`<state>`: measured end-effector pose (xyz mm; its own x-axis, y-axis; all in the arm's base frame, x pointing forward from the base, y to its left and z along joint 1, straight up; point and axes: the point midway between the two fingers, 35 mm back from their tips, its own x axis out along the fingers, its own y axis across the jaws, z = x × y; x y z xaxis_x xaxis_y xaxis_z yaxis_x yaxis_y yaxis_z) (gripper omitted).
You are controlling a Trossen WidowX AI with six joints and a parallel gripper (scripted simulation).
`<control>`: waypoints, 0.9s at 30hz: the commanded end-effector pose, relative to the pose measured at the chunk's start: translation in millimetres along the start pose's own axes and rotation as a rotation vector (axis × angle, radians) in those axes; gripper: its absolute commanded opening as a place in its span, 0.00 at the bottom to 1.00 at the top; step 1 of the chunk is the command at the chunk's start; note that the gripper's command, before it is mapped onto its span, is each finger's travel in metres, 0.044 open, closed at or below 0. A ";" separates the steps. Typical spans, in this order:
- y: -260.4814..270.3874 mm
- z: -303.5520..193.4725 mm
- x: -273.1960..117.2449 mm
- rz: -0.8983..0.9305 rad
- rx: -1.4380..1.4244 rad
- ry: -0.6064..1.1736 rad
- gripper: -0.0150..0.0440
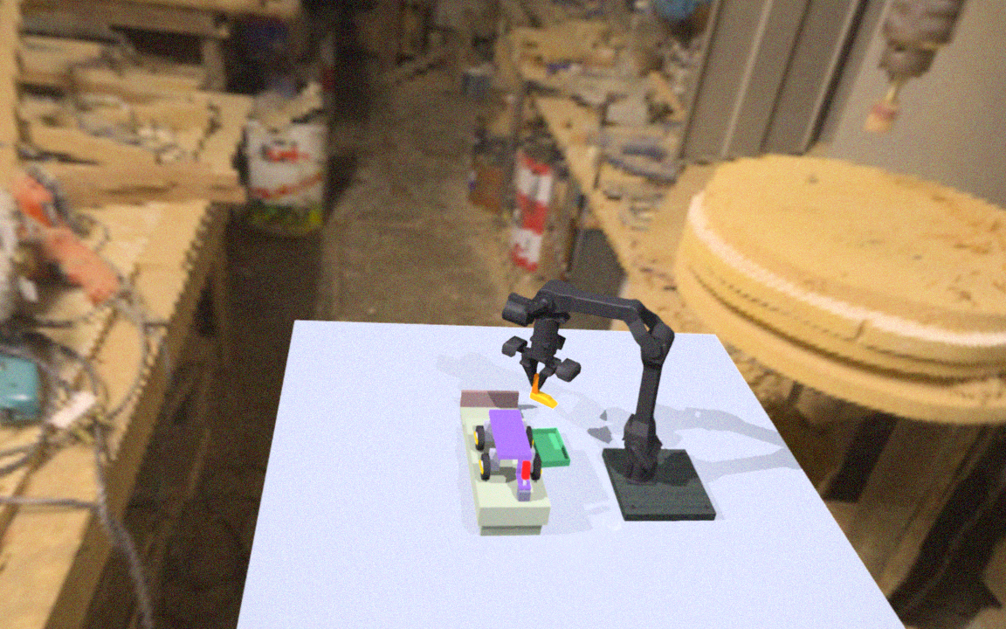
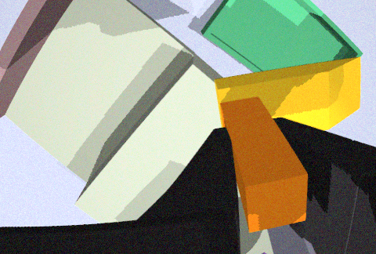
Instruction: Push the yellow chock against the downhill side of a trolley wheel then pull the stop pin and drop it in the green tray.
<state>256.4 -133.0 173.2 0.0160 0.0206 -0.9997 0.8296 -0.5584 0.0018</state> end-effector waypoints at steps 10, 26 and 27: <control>0.6 0.5 2.2 -0.035 0.482 0.022 0.25; 1.1 1.4 2.2 -0.061 0.883 0.032 0.25; 1.1 1.4 2.2 -0.061 0.883 0.032 0.25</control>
<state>256.4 -135.3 172.3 0.0170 0.0779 -0.9968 0.1292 -0.9888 -0.0751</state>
